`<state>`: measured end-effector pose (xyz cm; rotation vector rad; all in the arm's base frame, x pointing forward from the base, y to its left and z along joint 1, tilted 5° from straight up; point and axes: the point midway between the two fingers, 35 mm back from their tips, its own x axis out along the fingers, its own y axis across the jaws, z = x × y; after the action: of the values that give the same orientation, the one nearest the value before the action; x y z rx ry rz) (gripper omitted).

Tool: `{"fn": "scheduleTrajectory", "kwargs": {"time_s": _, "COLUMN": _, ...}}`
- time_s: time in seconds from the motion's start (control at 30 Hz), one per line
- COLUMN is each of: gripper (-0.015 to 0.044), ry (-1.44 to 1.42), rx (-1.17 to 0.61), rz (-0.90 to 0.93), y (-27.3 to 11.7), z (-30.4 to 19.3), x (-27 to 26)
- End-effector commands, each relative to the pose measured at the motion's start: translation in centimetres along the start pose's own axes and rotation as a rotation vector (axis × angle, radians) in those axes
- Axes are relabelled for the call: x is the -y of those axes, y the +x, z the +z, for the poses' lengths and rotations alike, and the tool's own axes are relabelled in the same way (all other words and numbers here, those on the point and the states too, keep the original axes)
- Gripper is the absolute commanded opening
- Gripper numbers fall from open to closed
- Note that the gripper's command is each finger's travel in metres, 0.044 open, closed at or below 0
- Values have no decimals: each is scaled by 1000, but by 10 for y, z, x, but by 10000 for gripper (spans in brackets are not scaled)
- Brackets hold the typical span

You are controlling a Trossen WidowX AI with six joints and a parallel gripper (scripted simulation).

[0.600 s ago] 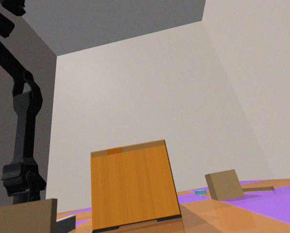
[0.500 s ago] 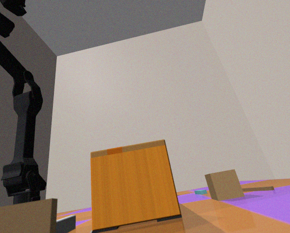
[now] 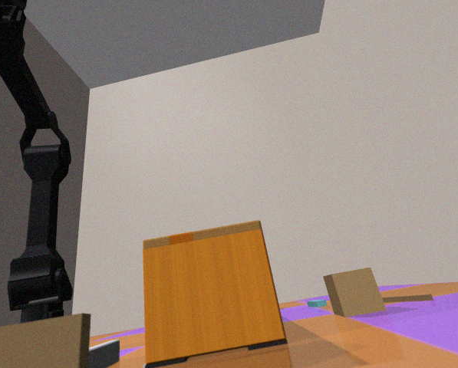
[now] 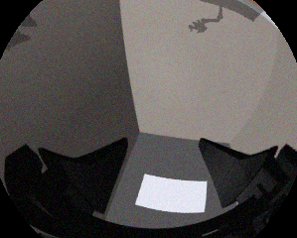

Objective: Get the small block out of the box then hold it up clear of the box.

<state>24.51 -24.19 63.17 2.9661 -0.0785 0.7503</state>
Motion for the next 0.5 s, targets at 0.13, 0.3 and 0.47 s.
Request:
{"fn": "scheduleTrajectory", "kwargs": {"time_s": 0.13, "gripper": 400, "ry": 569, "rx": 112, "rz": 96, "y": 46, "z": 89, "x": 12}}
{"fn": "scheduleTrajectory", "kwargs": {"time_s": 0.3, "gripper": 400, "ry": 892, "rx": 253, "rz": 195, "y": 66, "z": 160, "x": 41}}
{"fn": "scheduleTrajectory", "kwargs": {"time_s": 0.47, "gripper": 400, "ry": 1126, "rx": 430, "rz": 258, "y": 75, "z": 222, "x": 93}}
